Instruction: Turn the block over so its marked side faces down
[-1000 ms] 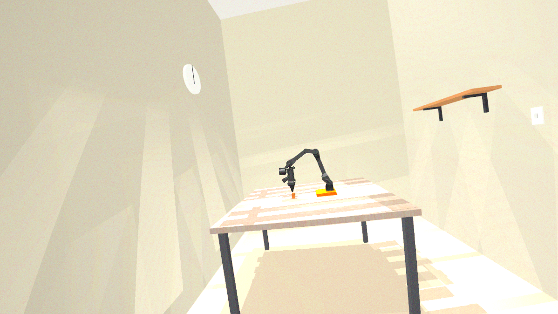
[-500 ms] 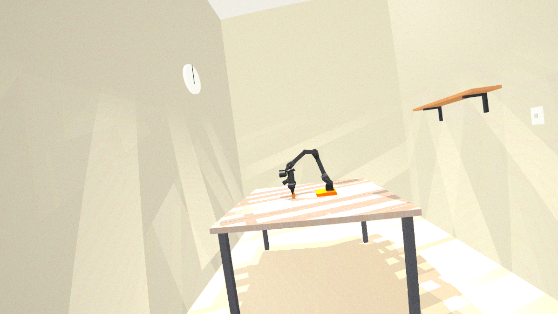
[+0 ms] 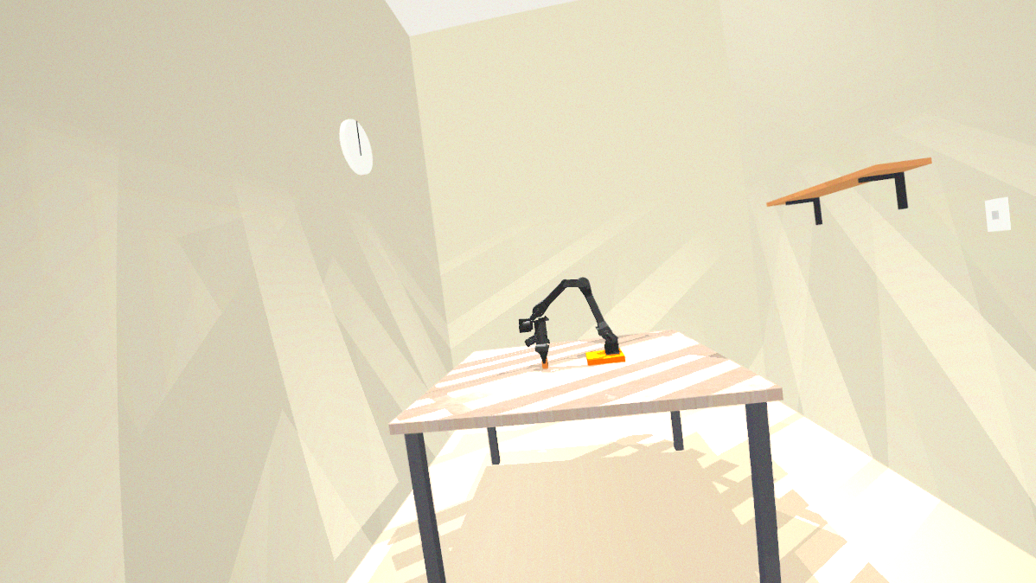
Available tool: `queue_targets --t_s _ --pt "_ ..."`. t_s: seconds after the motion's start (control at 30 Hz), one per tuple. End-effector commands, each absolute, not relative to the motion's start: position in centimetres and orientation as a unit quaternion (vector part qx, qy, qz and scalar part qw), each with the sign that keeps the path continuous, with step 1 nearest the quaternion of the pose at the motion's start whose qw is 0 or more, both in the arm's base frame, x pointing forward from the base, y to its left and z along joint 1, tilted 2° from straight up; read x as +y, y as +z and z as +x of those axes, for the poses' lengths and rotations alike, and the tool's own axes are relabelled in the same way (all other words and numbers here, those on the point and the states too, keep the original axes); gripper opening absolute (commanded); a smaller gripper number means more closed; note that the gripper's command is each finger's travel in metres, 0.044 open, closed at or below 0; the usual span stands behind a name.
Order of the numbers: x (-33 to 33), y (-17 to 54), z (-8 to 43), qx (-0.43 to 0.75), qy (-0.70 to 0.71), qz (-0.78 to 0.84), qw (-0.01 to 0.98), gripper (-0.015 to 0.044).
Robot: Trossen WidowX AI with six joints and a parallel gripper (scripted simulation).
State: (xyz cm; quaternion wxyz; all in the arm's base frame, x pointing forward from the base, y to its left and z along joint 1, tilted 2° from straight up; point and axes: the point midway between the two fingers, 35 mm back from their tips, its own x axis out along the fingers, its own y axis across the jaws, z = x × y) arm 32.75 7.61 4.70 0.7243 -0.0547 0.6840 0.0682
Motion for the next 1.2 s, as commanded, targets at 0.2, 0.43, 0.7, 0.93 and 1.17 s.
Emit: queue_targets --t_s 0.2,0.43,0.7,0.93,1.17 --pt "7.7 4.5 32.6 0.686 0.07 -0.054 0.722 0.0229" --pt "7.7 4.5 32.6 0.686 0.07 -0.054 0.722 0.0183" --pt "7.7 4.9 32.6 0.686 0.07 -0.054 0.723 0.009" --pt "7.6 7.5 32.5 0.686 0.07 -0.054 0.723 0.0" --pt "7.6 7.3 32.5 0.671 0.071 -0.053 0.736 0.0"
